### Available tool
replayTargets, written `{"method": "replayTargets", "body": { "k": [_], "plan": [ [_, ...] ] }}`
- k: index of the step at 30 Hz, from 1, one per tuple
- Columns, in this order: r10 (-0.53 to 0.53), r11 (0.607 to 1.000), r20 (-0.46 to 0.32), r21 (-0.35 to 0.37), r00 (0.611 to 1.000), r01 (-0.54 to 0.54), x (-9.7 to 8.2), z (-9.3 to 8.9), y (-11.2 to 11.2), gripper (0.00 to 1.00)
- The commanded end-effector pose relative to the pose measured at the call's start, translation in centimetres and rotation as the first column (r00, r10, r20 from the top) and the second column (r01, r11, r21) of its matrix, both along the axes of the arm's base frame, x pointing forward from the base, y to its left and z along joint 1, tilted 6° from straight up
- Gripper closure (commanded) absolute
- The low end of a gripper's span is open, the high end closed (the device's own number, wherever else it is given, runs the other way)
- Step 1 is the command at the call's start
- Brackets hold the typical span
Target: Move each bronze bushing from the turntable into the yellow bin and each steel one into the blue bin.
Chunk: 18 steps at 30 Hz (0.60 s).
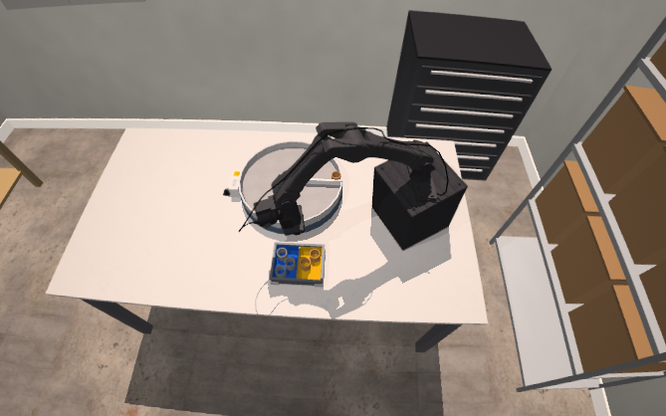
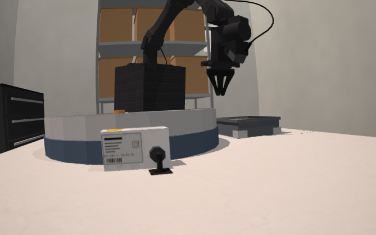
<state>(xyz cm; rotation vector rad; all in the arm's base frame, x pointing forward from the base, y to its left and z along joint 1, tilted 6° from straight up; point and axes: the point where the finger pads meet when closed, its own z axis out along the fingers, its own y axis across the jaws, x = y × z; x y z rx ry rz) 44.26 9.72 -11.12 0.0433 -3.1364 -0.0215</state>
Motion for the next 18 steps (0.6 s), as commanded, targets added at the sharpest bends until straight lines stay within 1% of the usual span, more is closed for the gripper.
{"method": "replayTargets", "body": {
  "k": [1,3,6,10,13,15,17,18],
  "plan": [
    [0.023,0.999,0.118,0.033,0.993,-0.027,1.3,0.9,-1.5,0.86],
    [0.023,0.999,0.118,0.032,0.993,-0.027,-0.3,0.6,-3.7,0.86],
    [0.023,0.999,0.118,0.03,0.993,-0.027,-3.1,0.2,-7.9,0.86],
    [0.023,0.999,0.119,0.026,0.993,-0.026,-7.5,-0.6,-14.9,0.86],
    [0.023,0.999,0.118,0.023,0.993,-0.026,-10.4,-1.1,-19.4,0.86],
    [0.023,0.999,0.118,0.021,0.993,-0.026,-11.9,-1.3,-21.8,0.86],
    [0.023,0.999,0.118,0.021,0.993,-0.026,-11.9,-1.3,-21.8,0.86],
    [0.023,0.999,0.118,0.02,0.993,-0.026,-12.6,-1.4,-22.8,0.86]
  ]
}}
